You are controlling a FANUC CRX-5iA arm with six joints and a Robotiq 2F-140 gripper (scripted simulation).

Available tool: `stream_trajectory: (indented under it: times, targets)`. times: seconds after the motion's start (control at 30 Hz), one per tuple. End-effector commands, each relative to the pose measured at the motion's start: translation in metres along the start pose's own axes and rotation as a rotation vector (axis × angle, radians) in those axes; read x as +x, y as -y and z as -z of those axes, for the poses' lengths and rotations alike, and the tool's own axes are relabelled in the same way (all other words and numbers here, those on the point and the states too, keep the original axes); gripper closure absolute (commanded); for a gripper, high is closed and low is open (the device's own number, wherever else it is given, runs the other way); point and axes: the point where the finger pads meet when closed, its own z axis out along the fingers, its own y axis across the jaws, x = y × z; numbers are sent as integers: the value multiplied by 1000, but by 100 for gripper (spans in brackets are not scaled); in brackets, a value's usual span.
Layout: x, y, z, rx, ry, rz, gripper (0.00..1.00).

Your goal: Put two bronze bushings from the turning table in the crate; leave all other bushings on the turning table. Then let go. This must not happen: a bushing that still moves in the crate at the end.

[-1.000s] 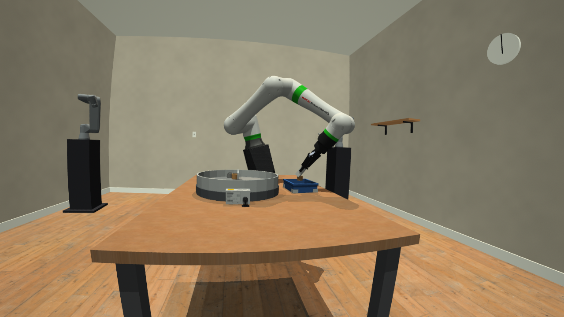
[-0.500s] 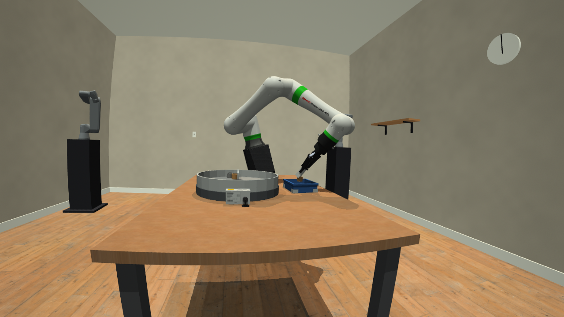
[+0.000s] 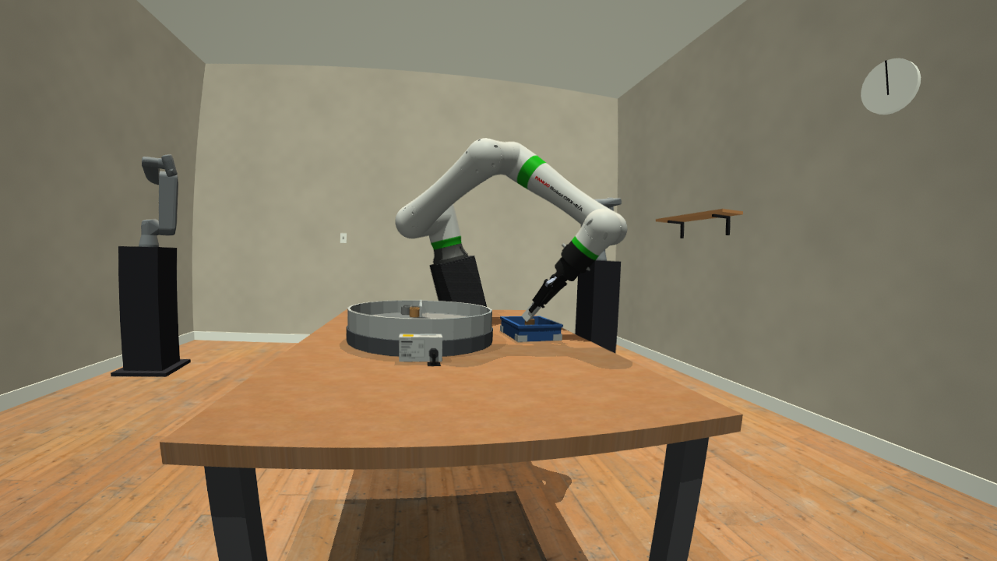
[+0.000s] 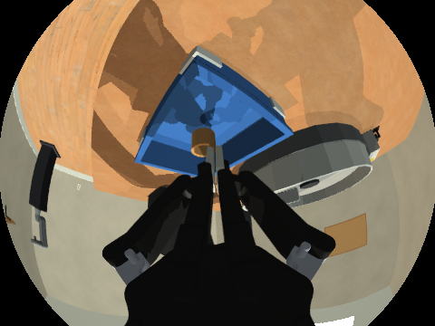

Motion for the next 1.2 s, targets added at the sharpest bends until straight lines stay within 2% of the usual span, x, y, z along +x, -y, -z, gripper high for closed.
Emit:
stream_trajectory:
  times: [0.0,0.43,1.17]
  targets:
    - [3,0,-4,0,0,0,100]
    - [10,0,-12,0,0,0,100]
    - [10,0,-12,0,0,0,100]
